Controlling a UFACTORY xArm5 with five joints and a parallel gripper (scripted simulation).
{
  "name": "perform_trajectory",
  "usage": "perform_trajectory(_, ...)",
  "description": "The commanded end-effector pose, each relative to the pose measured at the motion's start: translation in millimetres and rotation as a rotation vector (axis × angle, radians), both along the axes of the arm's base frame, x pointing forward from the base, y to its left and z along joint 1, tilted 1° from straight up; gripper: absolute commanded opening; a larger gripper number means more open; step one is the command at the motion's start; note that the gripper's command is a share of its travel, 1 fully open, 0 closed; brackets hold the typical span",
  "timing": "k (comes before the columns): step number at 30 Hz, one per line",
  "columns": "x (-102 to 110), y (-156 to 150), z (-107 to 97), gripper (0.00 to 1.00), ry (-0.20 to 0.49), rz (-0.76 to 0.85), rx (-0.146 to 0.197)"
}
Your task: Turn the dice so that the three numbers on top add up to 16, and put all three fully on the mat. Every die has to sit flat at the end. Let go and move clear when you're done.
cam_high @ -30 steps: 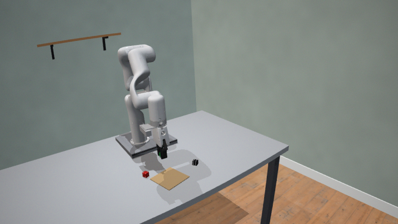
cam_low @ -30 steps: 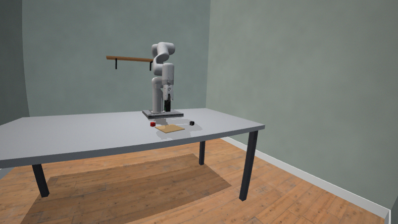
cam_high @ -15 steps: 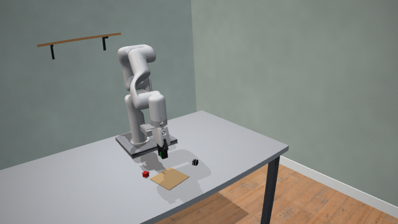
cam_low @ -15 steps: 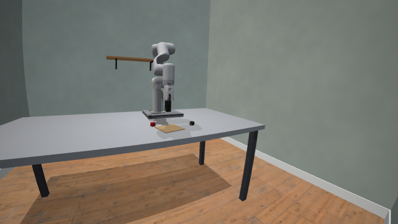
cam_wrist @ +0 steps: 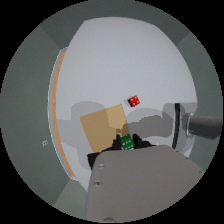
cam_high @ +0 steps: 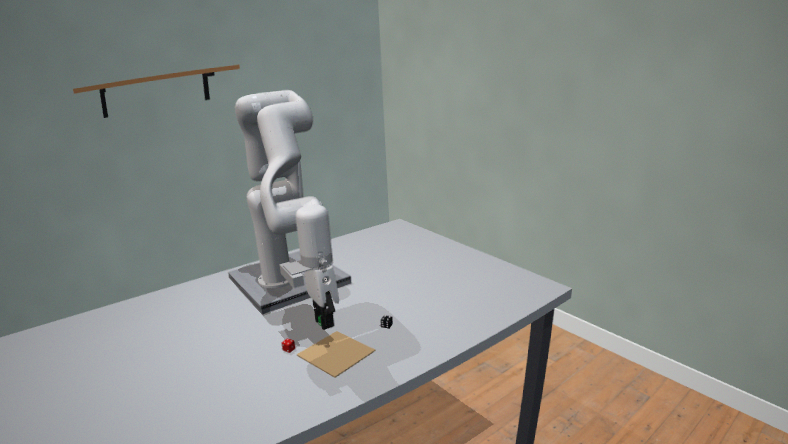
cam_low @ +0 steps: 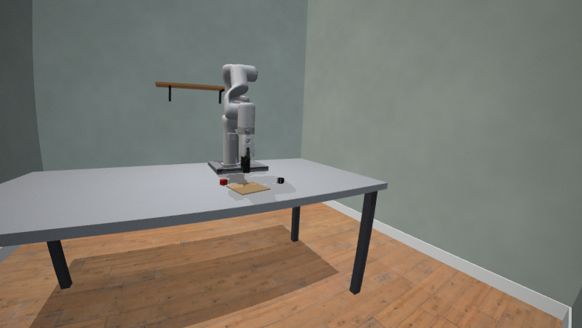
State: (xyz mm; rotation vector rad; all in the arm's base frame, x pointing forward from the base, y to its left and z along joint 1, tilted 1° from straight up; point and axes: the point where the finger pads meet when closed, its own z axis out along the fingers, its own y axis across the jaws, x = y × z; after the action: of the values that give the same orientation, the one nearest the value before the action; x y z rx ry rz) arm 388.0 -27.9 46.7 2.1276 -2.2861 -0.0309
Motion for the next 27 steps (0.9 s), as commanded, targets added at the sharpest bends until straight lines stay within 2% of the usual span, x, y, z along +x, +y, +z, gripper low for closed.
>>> perform_trajectory(1,1.6,-0.1,-21.7,0.21,-0.003,0.0,0.0)
perform_trajectory(8,1.1,0.0,-45.5,0.21,-0.003,0.0,0.0)
perform_trajectory(27,0.9,0.0,-50.7,0.21,-0.003,0.0,0.0)
